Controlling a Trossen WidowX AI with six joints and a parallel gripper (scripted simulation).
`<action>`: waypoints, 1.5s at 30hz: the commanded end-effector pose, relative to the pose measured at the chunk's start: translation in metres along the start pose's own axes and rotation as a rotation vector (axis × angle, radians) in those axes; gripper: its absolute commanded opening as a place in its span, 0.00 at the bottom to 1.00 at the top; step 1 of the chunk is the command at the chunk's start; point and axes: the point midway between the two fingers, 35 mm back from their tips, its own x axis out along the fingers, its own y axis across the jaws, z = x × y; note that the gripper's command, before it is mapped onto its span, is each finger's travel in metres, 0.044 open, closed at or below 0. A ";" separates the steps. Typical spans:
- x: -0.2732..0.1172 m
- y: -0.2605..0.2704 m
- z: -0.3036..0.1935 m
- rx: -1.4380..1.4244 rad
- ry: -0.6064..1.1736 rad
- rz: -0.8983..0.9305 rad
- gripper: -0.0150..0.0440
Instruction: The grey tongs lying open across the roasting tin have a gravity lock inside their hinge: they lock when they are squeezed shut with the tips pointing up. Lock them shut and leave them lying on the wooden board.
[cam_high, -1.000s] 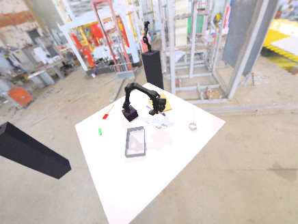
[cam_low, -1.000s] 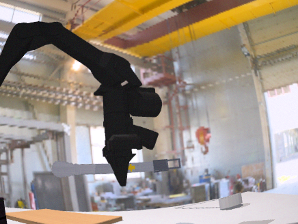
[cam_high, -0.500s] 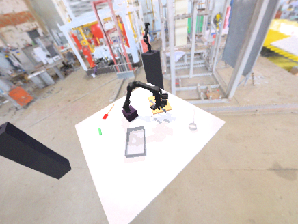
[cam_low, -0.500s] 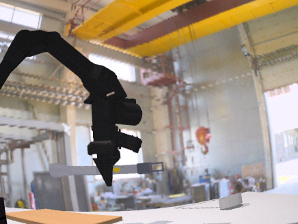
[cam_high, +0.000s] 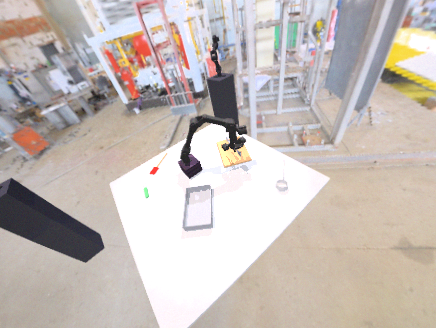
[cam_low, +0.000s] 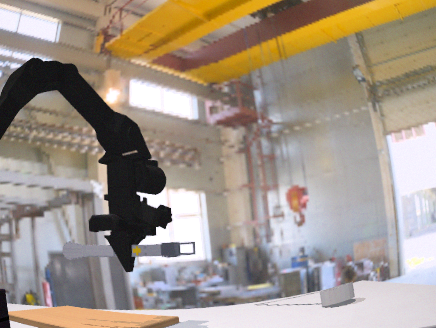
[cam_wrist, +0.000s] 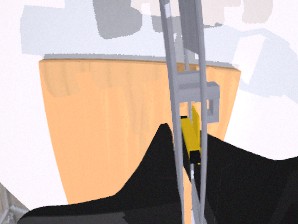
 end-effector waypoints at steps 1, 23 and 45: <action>-0.002 0.012 -0.022 0.075 -0.005 0.004 0.00; -0.002 0.042 -0.156 0.451 0.003 0.004 0.00; 0.011 0.041 -0.157 0.466 0.317 -0.014 0.00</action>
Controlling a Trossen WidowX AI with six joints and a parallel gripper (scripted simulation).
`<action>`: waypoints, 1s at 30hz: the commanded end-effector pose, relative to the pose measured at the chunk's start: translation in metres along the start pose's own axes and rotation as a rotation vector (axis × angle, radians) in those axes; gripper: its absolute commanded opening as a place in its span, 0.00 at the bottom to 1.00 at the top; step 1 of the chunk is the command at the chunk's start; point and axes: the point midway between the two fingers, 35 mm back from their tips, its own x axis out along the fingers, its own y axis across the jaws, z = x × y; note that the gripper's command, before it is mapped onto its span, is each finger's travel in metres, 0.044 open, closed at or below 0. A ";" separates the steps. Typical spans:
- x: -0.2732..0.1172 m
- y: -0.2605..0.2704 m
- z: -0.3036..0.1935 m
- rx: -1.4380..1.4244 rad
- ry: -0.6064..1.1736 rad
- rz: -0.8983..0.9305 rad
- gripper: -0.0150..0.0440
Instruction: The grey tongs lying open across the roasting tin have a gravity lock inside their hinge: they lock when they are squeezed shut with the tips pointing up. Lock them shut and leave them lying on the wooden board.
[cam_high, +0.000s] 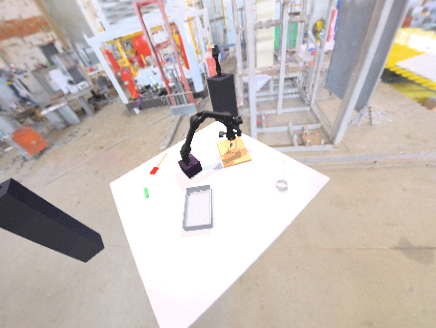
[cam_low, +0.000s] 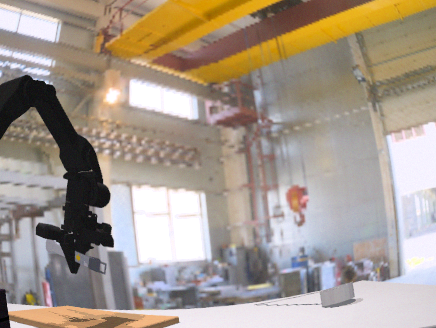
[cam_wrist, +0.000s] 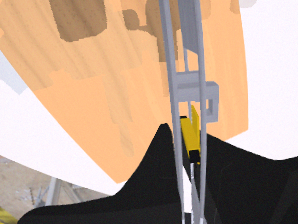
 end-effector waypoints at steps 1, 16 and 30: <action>0.002 -0.001 0.001 0.002 0.130 -0.027 0.00; -0.011 0.001 0.009 -0.013 0.641 -0.034 0.00; -0.041 -0.001 0.025 -0.052 1.004 0.048 0.00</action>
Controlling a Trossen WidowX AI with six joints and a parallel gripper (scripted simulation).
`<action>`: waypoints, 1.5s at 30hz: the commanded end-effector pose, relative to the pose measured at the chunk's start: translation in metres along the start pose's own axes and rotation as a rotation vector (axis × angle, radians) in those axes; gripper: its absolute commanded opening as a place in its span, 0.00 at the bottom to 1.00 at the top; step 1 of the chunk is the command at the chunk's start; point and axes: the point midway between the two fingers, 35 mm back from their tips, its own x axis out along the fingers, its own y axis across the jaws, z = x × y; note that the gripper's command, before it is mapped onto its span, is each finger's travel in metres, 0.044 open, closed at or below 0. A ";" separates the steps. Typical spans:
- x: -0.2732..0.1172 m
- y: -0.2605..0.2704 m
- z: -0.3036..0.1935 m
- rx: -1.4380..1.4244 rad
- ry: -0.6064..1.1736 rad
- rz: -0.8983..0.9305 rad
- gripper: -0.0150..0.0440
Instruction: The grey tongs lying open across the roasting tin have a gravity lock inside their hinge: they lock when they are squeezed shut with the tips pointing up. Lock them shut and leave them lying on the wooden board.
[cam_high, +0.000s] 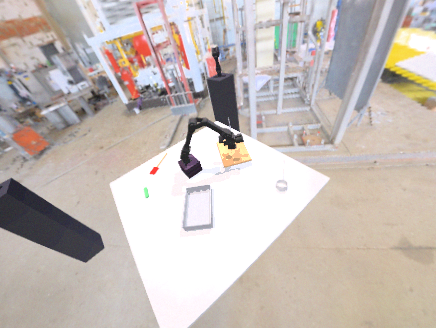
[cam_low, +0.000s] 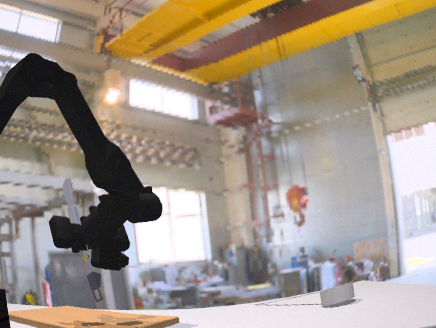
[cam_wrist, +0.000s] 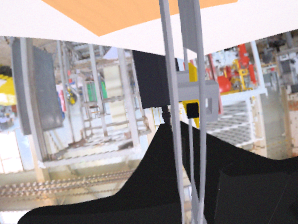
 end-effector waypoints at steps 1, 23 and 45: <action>-0.004 -0.002 -0.005 -0.020 0.054 0.006 0.00; -0.004 -0.002 -0.005 -0.020 0.054 0.006 0.00; 0.012 -0.001 0.002 0.016 -0.102 -0.027 0.00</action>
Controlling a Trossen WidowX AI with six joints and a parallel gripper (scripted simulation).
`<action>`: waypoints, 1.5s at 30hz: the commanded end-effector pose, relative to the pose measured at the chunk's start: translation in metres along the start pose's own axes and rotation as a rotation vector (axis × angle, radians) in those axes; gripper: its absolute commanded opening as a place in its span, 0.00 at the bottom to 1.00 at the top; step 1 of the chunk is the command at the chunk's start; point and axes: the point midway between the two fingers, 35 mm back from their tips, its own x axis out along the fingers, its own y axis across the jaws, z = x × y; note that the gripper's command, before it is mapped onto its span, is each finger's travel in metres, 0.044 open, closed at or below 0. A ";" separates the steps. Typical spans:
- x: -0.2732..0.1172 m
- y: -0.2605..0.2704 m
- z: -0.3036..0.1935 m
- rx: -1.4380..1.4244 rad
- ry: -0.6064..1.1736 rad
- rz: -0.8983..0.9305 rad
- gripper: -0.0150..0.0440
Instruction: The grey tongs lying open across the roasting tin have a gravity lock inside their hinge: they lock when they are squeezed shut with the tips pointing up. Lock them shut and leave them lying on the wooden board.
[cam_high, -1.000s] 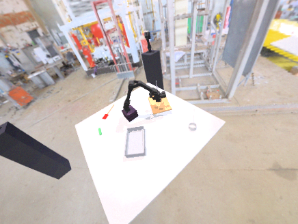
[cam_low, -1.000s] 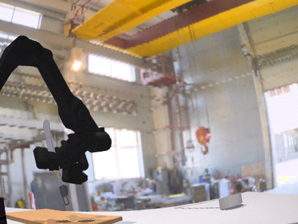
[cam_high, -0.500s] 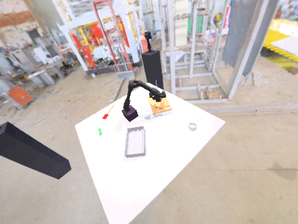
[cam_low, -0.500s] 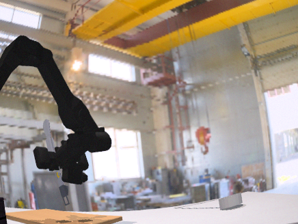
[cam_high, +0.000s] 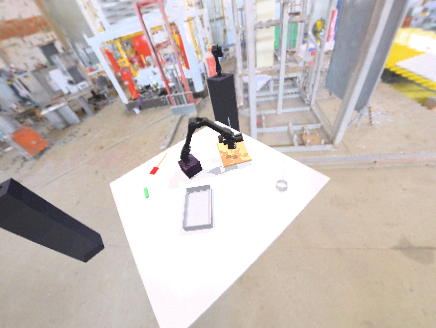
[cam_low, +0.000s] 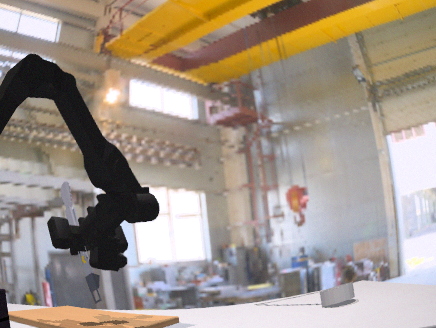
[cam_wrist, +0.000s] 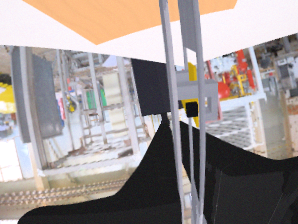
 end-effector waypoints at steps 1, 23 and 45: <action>0.009 0.002 0.000 0.014 -0.092 -0.018 0.00; 0.037 0.000 0.012 0.050 -0.737 -0.043 0.00; 0.031 0.002 0.000 -0.013 -1.115 0.035 0.00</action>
